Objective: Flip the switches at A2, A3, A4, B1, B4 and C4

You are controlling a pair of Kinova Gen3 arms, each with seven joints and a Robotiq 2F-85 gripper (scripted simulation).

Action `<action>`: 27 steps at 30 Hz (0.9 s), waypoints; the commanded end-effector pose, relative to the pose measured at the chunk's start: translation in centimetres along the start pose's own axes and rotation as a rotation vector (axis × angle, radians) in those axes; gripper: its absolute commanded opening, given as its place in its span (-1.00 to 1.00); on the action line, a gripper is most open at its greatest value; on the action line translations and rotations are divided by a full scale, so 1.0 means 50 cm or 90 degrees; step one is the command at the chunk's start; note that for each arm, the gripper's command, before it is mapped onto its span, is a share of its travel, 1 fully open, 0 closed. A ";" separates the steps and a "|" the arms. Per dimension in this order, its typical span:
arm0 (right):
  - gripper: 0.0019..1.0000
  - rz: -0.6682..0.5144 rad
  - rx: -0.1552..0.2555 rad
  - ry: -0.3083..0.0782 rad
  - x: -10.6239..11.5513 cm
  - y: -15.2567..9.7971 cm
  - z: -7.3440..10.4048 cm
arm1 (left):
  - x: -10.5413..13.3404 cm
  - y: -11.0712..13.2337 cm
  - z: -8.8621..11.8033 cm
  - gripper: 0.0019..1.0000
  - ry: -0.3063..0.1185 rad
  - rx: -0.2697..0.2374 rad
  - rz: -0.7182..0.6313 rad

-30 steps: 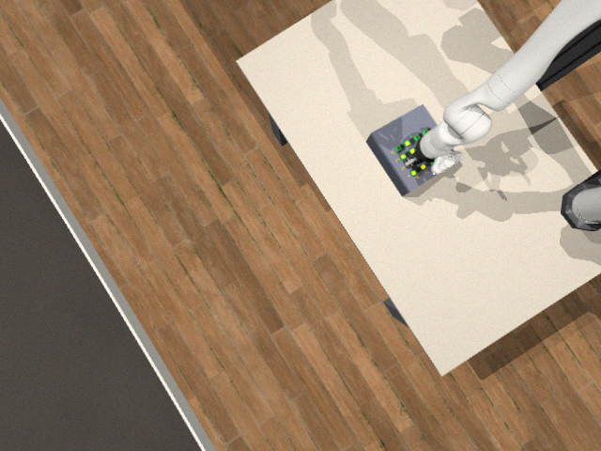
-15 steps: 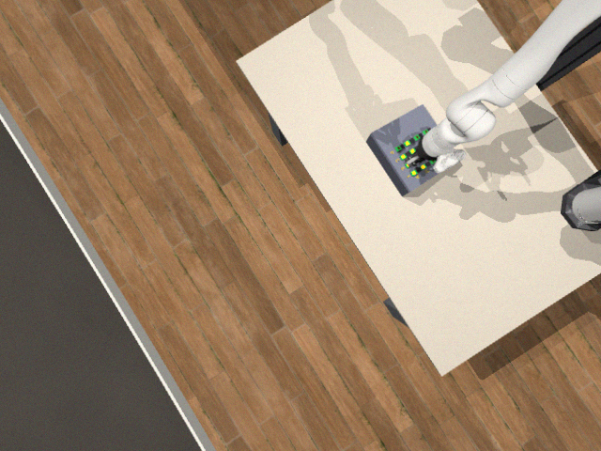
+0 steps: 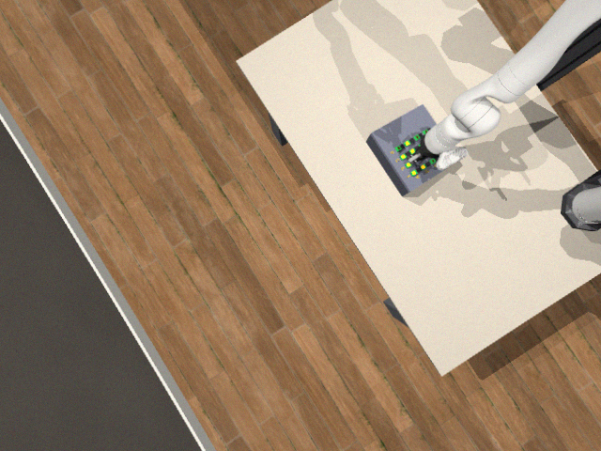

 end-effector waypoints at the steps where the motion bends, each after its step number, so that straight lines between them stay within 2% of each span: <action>1: -0.80 0.000 0.037 -0.001 0.010 -0.013 0.001 | 0.001 0.000 0.002 1.00 -0.001 0.000 0.000; 2: -0.80 0.000 0.048 -0.001 0.012 -0.018 0.000 | 0.001 0.000 0.002 1.00 -0.001 0.000 0.000; 4: -0.80 0.000 0.048 -0.001 0.012 -0.018 0.000 | 0.001 0.000 0.002 1.00 -0.001 0.000 0.000; 10: -0.80 0.000 0.117 -0.005 0.031 -0.045 -0.003 | 0.001 0.000 0.002 1.00 -0.001 0.000 0.000; 16: -0.80 -0.001 0.162 -0.008 0.042 -0.064 -0.005 | 0.001 0.000 0.002 1.00 -0.001 0.000 0.000; 19: -0.80 0.000 0.173 -0.008 0.045 -0.068 -0.005 | 0.001 0.000 0.002 1.00 -0.001 0.000 0.000; 27: -0.80 0.000 0.176 -0.009 0.046 -0.069 -0.005 | 0.001 0.000 0.002 1.00 -0.001 0.000 0.000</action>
Point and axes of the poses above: on each arm, the point where the finger pads meet when closed, its own z axis back along the fingers, its own y axis across the jaws, x = y × z, the point moved 1 cm from there along z, back along the fingers, and after that the axes turned 3 degrees about z, right-handed, at the moved point
